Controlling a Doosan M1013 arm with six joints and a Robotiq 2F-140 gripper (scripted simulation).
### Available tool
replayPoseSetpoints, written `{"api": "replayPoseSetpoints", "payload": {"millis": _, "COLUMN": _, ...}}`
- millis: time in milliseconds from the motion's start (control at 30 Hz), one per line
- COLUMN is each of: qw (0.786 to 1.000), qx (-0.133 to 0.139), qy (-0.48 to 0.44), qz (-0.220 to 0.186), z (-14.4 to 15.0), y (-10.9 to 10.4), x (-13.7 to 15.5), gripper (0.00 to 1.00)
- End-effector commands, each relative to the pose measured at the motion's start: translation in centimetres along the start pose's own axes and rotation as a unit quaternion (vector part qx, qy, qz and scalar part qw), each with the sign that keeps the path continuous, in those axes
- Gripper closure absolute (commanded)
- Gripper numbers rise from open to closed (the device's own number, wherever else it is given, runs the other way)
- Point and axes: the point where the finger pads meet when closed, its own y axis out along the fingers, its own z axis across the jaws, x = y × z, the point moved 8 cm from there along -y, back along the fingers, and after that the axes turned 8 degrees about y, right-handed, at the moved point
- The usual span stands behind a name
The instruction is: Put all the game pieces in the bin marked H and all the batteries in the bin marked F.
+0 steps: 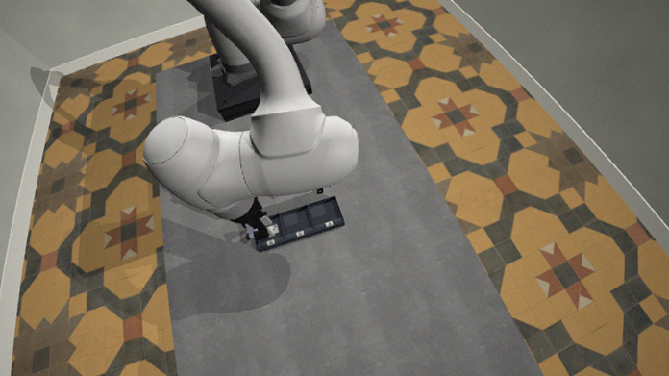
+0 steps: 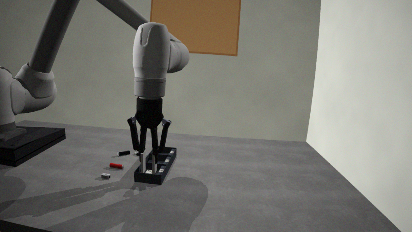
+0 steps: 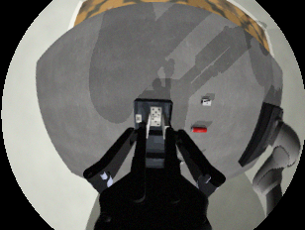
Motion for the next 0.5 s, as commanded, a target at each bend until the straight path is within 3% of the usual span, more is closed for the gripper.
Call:
{"api": "replayPoseSetpoints", "payload": {"millis": 0, "qw": 1.000, "qx": 0.000, "qy": 0.000, "qz": 0.000, "z": 0.00, "y": -0.01, "x": 0.00, "gripper": 0.81}}
{"api": "replayPoseSetpoints", "payload": {"millis": 467, "qw": 1.000, "qx": 0.000, "qy": 0.000, "qz": 0.000, "z": 0.00, "y": -0.68, "x": 0.00, "gripper": 0.81}}
